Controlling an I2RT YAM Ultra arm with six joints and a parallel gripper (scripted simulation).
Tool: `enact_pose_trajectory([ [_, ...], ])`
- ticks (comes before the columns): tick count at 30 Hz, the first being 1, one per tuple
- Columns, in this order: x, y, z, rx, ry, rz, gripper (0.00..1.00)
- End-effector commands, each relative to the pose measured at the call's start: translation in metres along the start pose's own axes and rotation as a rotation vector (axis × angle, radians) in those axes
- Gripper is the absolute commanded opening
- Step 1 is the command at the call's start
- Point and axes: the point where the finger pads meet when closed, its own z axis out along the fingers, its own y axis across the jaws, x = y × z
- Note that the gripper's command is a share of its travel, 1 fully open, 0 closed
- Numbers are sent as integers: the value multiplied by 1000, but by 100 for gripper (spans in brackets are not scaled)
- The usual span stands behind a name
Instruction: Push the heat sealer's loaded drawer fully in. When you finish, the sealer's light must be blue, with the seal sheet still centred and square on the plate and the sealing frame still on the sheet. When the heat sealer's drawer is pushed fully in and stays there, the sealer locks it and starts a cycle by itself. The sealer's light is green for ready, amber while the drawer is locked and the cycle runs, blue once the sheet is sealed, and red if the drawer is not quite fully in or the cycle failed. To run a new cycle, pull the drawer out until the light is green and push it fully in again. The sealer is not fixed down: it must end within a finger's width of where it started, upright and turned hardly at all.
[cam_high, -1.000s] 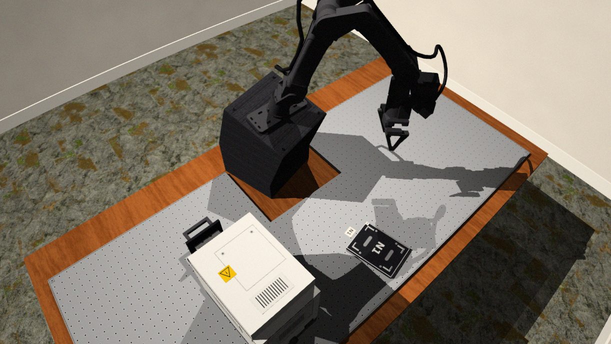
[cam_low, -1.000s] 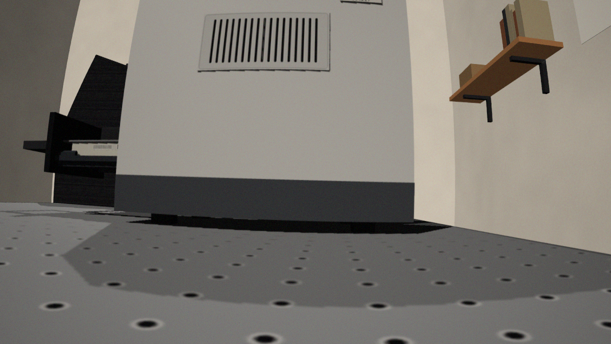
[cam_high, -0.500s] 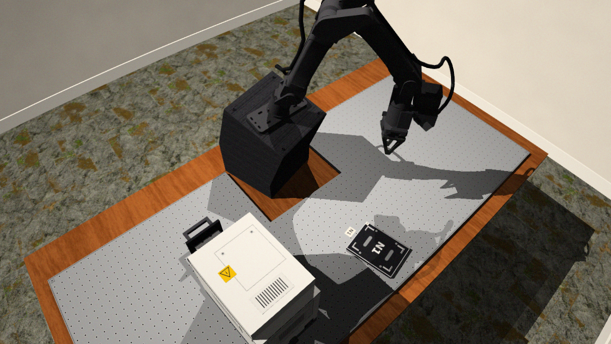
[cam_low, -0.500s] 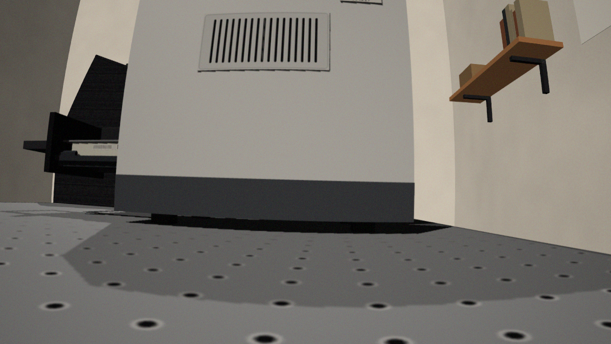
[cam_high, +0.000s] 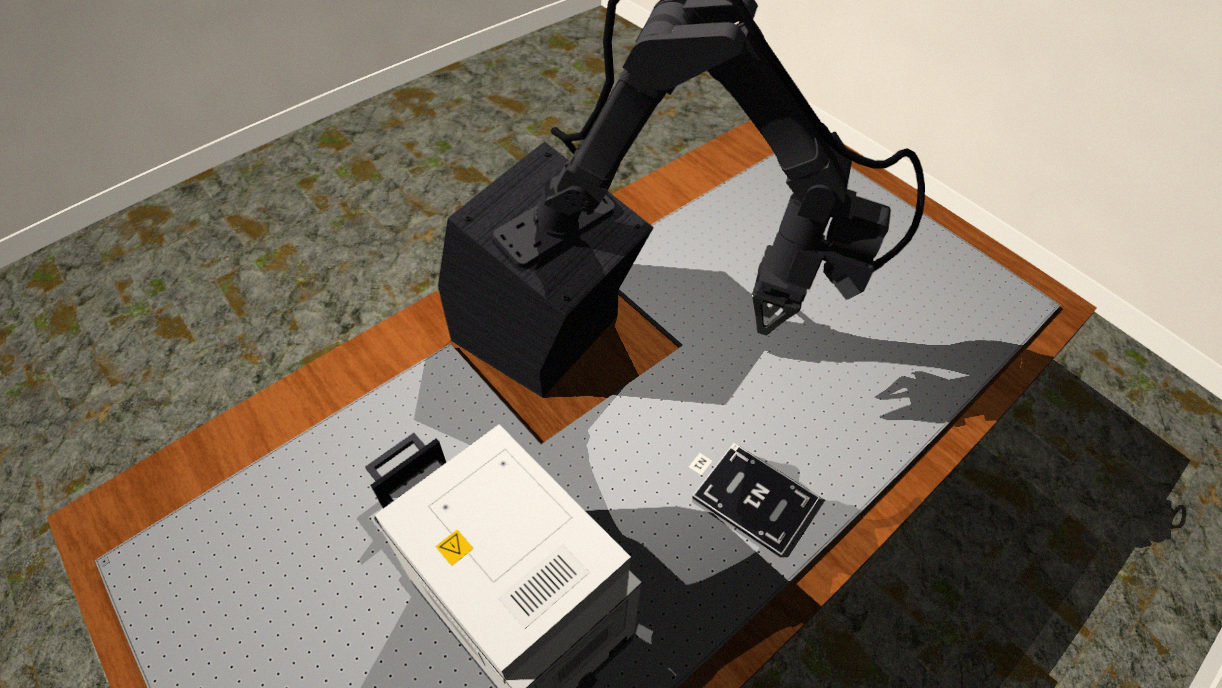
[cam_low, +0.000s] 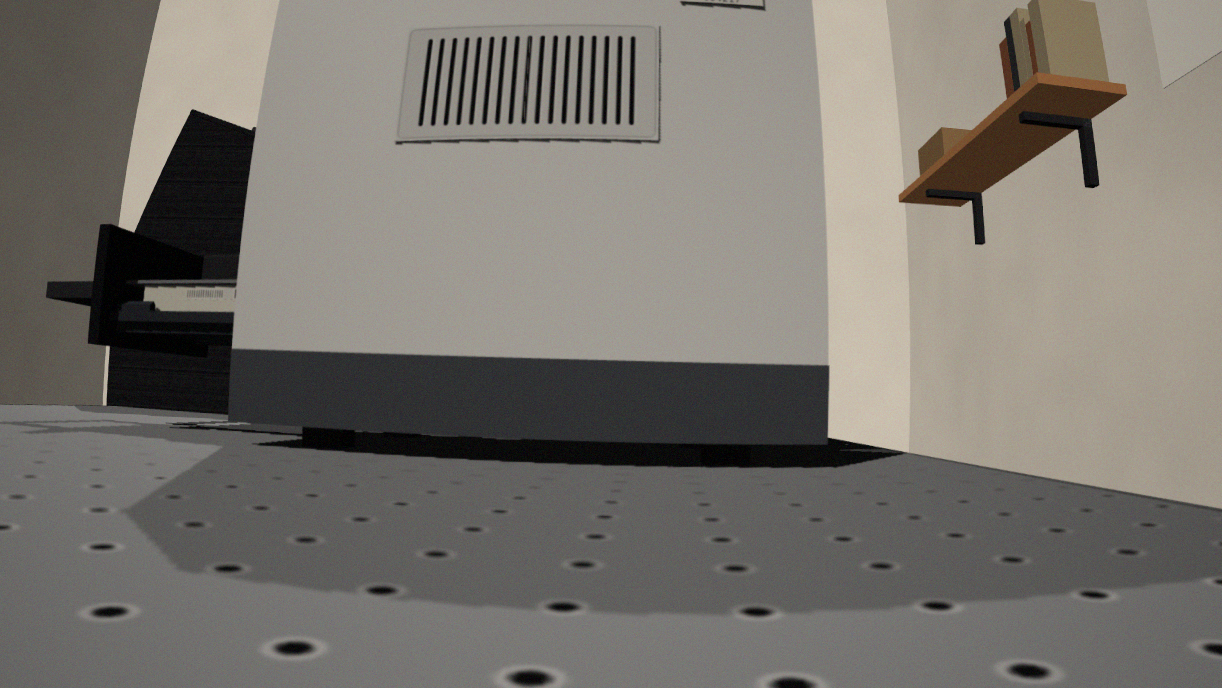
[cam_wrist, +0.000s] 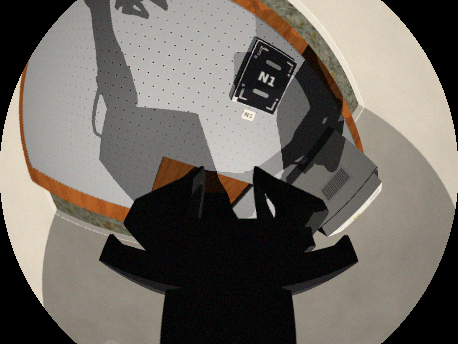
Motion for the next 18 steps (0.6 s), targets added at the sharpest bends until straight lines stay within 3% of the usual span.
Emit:
enact_pose_trajectory([
  [1, -7, -17, -11, -9, -26, 23, 45],
  [2, -6, -21, -8, -9, -27, 23, 45],
  [3, -2, -21, 2, -10, 23, 41, 45],
  [5, 0, -29, 4, -9, 45, 103, 45],
  [9, 0, -39, -1, -8, 23, 95, 45],
  [12, 6, -48, 9, -8, 80, 181, 45],
  [14, 5, -59, 1, -6, 47, 185, 45],
  [17, 8, -71, 4, -4, 43, 177, 45],
  [18, 13, -70, 15, -9, 93, 197, 45],
])
